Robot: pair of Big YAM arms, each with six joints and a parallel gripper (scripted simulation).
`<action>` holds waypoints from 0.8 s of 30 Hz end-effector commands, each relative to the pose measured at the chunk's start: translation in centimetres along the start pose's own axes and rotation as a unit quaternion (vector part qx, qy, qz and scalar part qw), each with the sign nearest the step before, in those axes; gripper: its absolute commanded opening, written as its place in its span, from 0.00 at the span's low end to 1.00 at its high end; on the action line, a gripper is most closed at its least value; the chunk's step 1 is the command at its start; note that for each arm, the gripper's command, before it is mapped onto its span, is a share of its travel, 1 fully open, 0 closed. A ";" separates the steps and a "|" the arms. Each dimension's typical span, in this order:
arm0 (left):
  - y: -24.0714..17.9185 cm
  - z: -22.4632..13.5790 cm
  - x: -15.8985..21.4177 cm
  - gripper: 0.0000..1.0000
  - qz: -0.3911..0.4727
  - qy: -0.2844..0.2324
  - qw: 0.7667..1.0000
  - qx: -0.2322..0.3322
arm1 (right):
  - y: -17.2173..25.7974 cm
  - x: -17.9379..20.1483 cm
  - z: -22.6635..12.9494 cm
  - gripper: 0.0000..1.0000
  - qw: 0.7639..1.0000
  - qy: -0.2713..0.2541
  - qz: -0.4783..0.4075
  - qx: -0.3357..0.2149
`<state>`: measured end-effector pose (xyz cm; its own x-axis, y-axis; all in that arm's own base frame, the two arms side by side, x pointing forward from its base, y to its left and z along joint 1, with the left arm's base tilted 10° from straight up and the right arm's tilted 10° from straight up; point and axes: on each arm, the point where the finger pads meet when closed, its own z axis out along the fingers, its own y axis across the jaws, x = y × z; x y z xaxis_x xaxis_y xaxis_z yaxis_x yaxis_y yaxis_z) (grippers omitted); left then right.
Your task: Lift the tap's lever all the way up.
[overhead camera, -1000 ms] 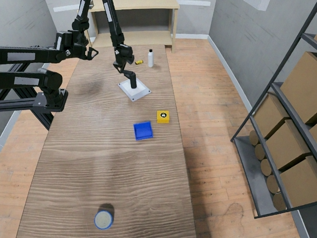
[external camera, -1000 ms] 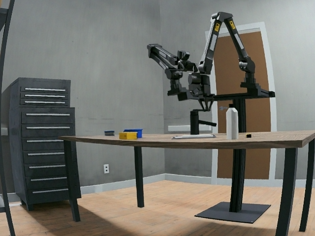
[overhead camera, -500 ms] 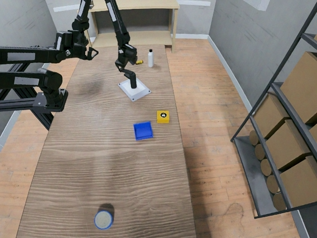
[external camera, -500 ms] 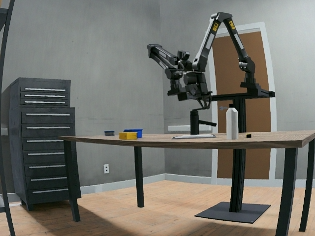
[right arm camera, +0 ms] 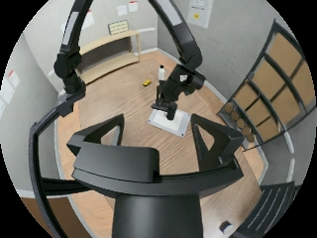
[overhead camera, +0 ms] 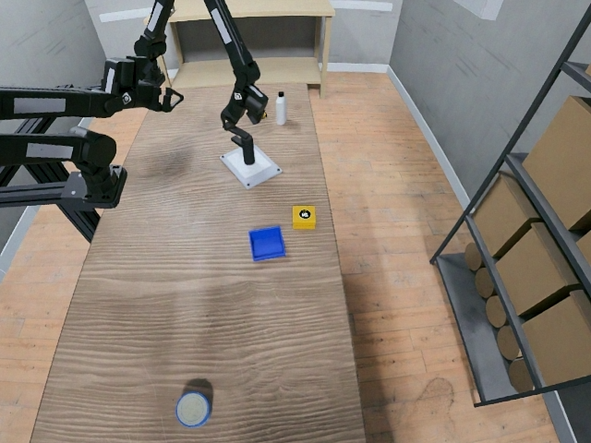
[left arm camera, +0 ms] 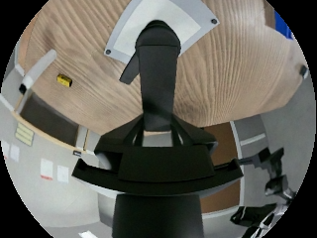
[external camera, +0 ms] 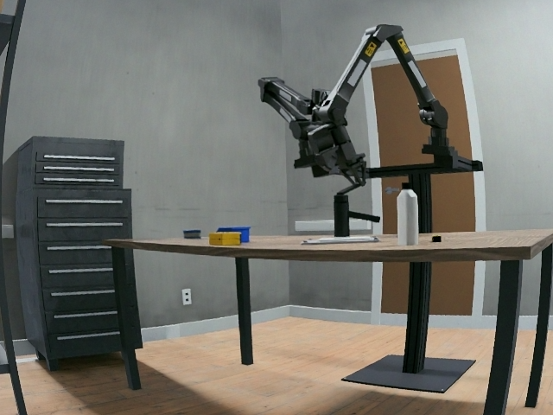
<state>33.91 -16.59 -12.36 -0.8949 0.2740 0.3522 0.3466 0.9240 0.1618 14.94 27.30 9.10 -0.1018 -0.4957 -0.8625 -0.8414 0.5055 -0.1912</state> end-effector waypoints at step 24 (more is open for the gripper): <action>0.3 -1.0 -0.5 0.70 -0.010 0.017 1.000 -0.003 | -0.2 -1.5 0.1 1.00 1.000 -0.013 0.015 0.003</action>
<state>33.99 -16.45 -12.06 -0.8832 0.2554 0.3934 0.3421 0.9246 0.1676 14.94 27.30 9.10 -0.1018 -0.4956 -0.8625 -0.8414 0.5055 -0.1911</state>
